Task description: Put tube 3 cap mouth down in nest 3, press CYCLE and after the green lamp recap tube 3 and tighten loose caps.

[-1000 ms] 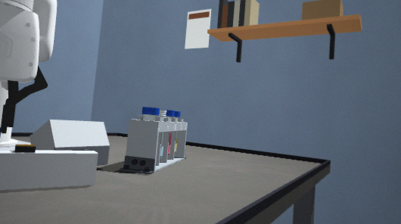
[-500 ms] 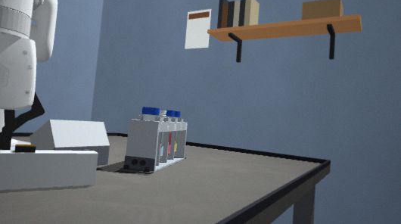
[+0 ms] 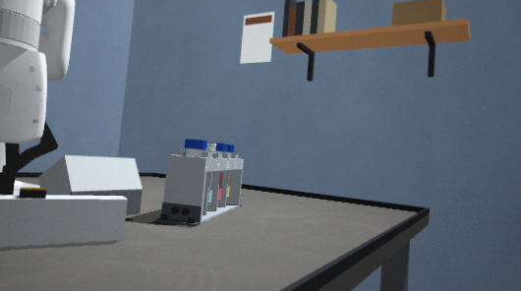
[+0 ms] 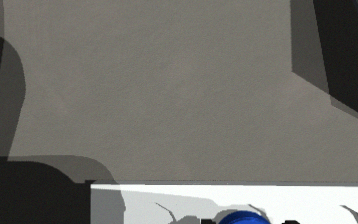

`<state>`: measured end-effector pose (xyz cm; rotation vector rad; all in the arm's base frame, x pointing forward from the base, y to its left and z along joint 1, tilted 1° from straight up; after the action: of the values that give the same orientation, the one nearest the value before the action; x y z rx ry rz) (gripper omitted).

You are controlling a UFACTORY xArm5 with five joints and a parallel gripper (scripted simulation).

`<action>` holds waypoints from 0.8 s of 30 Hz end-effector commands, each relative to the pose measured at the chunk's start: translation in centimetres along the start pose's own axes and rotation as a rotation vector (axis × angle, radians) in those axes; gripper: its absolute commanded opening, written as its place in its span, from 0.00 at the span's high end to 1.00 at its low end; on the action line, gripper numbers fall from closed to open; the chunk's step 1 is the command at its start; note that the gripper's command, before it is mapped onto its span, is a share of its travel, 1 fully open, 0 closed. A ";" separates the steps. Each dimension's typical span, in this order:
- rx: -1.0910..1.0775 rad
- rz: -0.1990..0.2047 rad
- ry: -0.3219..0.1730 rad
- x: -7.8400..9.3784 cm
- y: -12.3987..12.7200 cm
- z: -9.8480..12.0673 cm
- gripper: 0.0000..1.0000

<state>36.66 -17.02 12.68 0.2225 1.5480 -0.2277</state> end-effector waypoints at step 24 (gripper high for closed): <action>0.000 -0.008 -0.002 0.9 0.0 0.1 1.00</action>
<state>36.62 -17.01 11.85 0.2225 1.5479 -0.2277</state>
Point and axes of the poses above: the point where the finger pads meet when closed, its own x axis out along the fingers, its own y axis across the jaws, z = x × y, the point moved 8 cm from there along -x, back along the fingers, and after that the axes turned 10 degrees about -x, right-handed, at the moved point
